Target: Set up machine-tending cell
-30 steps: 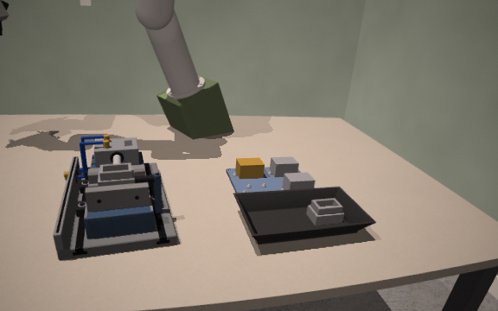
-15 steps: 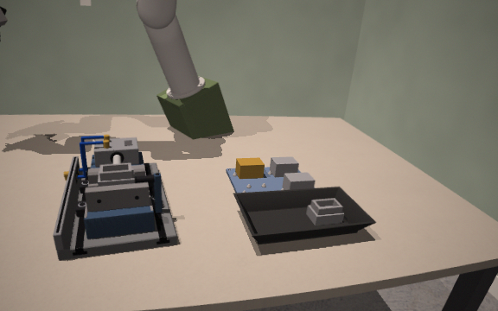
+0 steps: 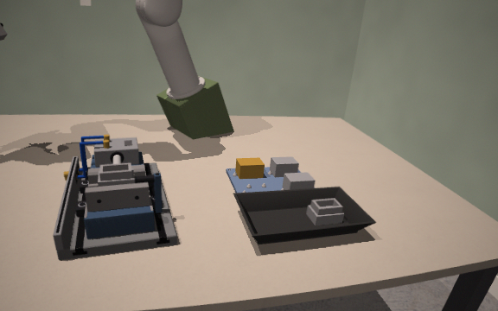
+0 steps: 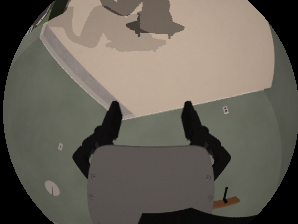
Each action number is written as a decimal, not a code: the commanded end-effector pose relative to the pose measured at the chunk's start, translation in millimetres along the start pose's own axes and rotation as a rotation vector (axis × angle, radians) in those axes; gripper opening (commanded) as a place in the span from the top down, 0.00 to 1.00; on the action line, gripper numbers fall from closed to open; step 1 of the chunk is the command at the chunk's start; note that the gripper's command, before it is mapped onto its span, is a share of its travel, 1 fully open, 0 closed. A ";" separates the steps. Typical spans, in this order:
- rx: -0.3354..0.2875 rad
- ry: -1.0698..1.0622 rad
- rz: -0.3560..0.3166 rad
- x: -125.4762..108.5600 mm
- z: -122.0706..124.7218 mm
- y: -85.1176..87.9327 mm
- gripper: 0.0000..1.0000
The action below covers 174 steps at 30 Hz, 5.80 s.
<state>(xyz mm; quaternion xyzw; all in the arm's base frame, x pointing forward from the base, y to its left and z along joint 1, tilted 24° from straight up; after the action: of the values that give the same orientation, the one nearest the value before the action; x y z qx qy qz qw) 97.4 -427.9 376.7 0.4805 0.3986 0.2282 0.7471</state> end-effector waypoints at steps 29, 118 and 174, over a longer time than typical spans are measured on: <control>-0.023 0.150 0.093 182.6 85.9 -11.0 0.00; -0.173 0.619 0.128 635.2 -96.6 55.3 0.00; -0.202 0.658 0.127 655.5 -132.7 59.2 1.00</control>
<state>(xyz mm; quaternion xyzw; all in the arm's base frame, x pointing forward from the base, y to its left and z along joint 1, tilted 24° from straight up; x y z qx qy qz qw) 369.8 143.0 153.5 0.3290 0.5640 0.4542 0.6061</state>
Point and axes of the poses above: the point where the finger pads meet when closed, its own y axis back along the fingers, its own z axis across the jaws, x = y × z, the point moved 7 cm from there along y, back along the fingers, and after that the axes turned 2 degrees about -y, right-handed, at the moved point
